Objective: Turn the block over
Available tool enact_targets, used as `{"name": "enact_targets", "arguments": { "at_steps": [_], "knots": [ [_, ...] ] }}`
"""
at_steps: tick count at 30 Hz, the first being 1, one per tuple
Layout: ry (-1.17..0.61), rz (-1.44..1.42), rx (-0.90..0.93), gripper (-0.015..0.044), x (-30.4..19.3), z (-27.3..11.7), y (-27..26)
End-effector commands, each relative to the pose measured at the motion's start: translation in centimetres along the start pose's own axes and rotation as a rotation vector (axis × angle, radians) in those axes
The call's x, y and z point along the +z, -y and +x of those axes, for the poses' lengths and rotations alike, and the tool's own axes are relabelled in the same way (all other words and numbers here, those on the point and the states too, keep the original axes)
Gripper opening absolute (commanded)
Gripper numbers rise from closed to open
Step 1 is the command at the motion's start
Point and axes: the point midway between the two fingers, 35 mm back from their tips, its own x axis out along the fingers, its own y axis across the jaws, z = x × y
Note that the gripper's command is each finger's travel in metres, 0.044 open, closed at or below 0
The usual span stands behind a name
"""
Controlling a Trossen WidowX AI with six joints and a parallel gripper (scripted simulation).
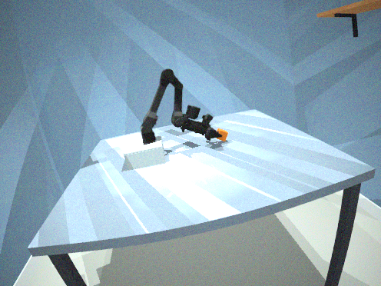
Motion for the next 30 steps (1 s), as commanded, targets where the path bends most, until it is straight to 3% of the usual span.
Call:
{"name": "enact_targets", "arguments": {
  "at_steps": [1, 6, 23, 30],
  "knots": [
    [0.007, -0.004, -0.003, 0.0, 0.13, -0.02, 0.04],
    [0.007, -0.004, -0.003, 0.0, 0.13, -0.02, 0.04],
    [0.007, -0.004, -0.003, 0.044, 0.13, -0.02, 0.04],
    [0.007, -0.004, -0.003, 0.044, 0.13, -0.02, 0.04]
  ]
}}
